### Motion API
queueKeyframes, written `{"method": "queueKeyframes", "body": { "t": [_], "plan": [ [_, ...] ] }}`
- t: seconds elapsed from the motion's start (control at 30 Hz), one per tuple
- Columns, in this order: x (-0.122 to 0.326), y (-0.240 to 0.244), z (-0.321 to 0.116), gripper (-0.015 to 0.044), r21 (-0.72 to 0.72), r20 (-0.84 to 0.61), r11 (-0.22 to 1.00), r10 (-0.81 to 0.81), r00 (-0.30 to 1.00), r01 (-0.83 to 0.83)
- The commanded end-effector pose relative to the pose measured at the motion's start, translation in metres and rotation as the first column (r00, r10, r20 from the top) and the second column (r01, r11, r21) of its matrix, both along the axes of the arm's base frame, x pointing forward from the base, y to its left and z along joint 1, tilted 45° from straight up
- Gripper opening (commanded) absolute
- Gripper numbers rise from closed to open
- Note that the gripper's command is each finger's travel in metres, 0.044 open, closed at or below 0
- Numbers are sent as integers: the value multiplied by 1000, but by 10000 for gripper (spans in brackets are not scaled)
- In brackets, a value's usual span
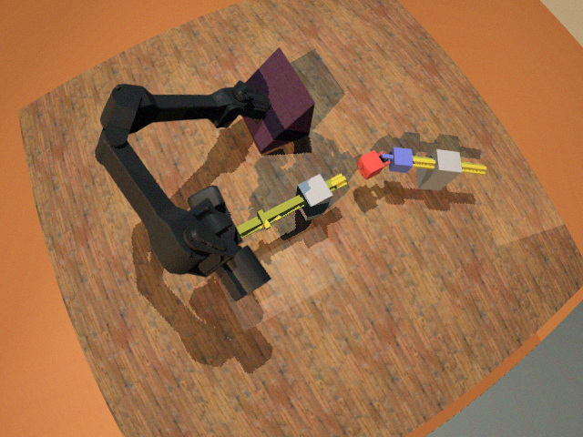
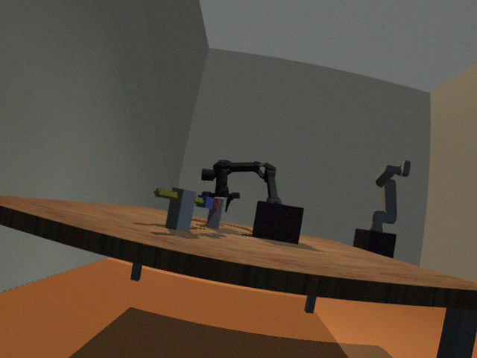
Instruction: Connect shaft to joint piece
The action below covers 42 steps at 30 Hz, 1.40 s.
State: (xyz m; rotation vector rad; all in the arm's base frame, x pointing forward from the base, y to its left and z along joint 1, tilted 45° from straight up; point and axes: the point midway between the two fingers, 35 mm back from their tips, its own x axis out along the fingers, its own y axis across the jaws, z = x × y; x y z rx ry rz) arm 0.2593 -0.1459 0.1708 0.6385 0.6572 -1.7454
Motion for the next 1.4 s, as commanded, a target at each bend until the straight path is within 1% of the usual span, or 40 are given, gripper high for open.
{"method": "queueKeyframes", "body": {
  "t": [0.0, 0.07, 0.47, 0.5, 0.57, 1.37],
  "plan": [
    [0, -1, 0, 151, -3, -4, 1000, 5, 1000, -5],
    [0, -1, 0, 102, -3, -4, 1000, 5, 1000, -5],
    [0, -1, 0, 102, -3, -4, 1000, 5, 1000, -5],
    [0, -1, 0, 76, -3, -4, 1000, 5, 1000, -5],
    [0, -1, 0, 67, -3, -4, 1000, 5, 1000, -5],
    [0, 0, 0, 67, 0, 0, 1000, 2, 1000, -2]
  ]
}}
